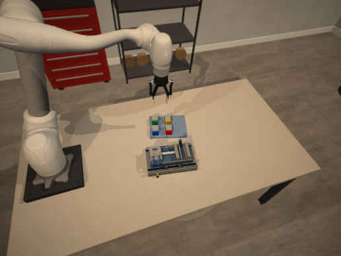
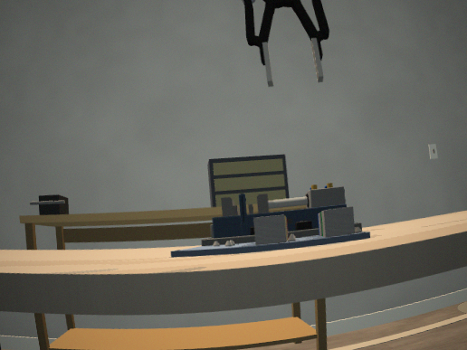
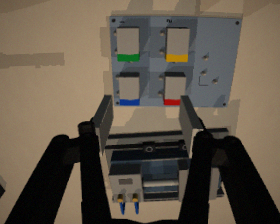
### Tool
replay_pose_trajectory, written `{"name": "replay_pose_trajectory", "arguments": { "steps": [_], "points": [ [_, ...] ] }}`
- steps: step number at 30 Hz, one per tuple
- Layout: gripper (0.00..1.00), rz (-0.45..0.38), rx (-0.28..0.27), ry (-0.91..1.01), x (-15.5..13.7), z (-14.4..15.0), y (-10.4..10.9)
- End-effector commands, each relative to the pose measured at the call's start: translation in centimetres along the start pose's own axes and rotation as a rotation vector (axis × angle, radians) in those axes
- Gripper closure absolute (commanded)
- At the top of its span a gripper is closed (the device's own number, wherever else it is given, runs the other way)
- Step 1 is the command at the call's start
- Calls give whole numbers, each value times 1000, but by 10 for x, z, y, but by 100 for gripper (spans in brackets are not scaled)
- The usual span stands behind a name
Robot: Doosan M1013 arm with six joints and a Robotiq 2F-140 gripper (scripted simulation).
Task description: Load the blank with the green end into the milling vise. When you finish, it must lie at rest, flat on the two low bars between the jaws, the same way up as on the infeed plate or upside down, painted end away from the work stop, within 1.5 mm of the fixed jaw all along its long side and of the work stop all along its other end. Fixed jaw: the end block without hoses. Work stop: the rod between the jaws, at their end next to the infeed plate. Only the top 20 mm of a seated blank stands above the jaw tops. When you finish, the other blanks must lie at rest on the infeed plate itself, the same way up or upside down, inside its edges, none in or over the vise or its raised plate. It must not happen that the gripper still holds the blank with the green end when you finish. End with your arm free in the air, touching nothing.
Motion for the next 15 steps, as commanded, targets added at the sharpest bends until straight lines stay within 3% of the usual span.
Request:
{"name": "replay_pose_trajectory", "arguments": {
  "steps": [1, 15],
  "points": [
    [54, 0, 0, 0, 1, -2, -7],
    [54, 0, 0, 0, 9, -13, -45]
  ]
}}
Point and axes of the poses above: the point where the finger pads meet when closed, its own y axis back along the fingers, its own z axis across the jaws, x = y × z, the point moved 9 cm from there along y, back along the fingers, and after that the axes turned 7 degrees about -y, right-handed, at the moved point
